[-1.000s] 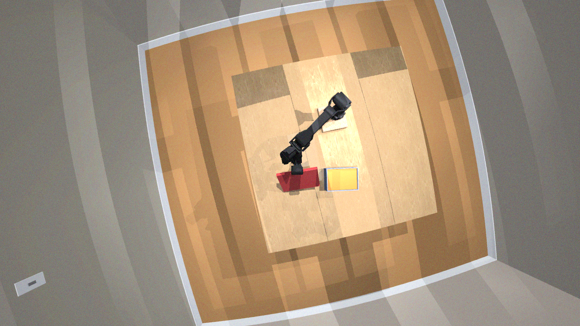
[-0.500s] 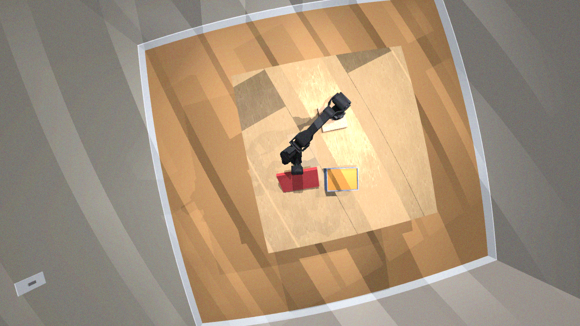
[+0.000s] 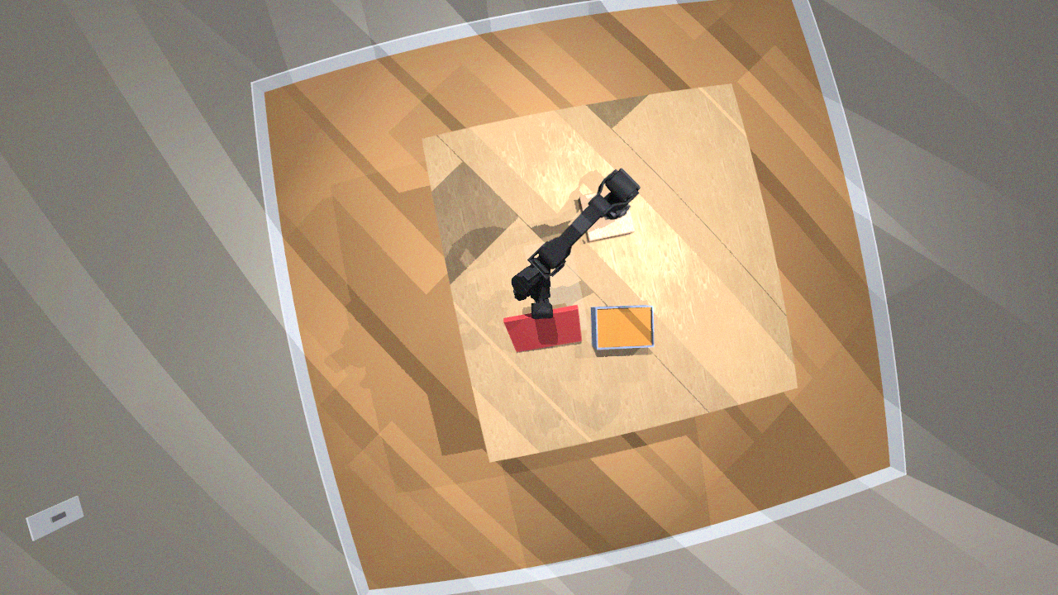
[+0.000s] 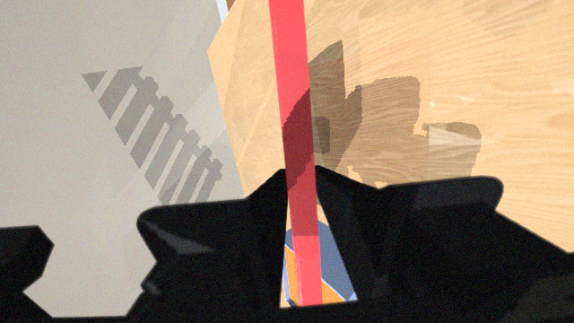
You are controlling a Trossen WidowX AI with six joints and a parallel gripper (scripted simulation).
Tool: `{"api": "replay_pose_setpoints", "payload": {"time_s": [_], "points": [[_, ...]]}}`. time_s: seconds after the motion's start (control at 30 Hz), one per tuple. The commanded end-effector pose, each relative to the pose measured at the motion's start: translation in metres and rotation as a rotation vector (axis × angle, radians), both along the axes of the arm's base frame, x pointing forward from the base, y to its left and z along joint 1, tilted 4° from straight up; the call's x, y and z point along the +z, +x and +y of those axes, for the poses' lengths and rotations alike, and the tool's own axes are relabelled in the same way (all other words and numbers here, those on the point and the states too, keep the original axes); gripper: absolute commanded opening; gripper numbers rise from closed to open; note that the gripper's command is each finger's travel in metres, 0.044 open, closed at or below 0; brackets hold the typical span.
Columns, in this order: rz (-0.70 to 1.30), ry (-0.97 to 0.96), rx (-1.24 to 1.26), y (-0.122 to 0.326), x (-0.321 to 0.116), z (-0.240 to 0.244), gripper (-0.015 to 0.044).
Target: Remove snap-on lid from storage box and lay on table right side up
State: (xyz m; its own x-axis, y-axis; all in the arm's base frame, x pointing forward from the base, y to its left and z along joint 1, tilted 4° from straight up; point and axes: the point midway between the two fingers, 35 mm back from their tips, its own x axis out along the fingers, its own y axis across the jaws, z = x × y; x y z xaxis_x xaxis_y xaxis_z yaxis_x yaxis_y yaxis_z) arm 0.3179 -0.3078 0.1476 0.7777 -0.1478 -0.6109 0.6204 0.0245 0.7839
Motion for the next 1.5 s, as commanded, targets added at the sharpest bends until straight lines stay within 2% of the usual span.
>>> {"api": "replay_pose_setpoints", "payload": {"time_s": [0.0, 1.47], "points": [[0.019, 0.023, -0.003, -0.002, -0.014, 0.002, 0.0000], [0.019, 0.023, -0.003, -0.002, -0.050, -0.001, 0.0000]]}}
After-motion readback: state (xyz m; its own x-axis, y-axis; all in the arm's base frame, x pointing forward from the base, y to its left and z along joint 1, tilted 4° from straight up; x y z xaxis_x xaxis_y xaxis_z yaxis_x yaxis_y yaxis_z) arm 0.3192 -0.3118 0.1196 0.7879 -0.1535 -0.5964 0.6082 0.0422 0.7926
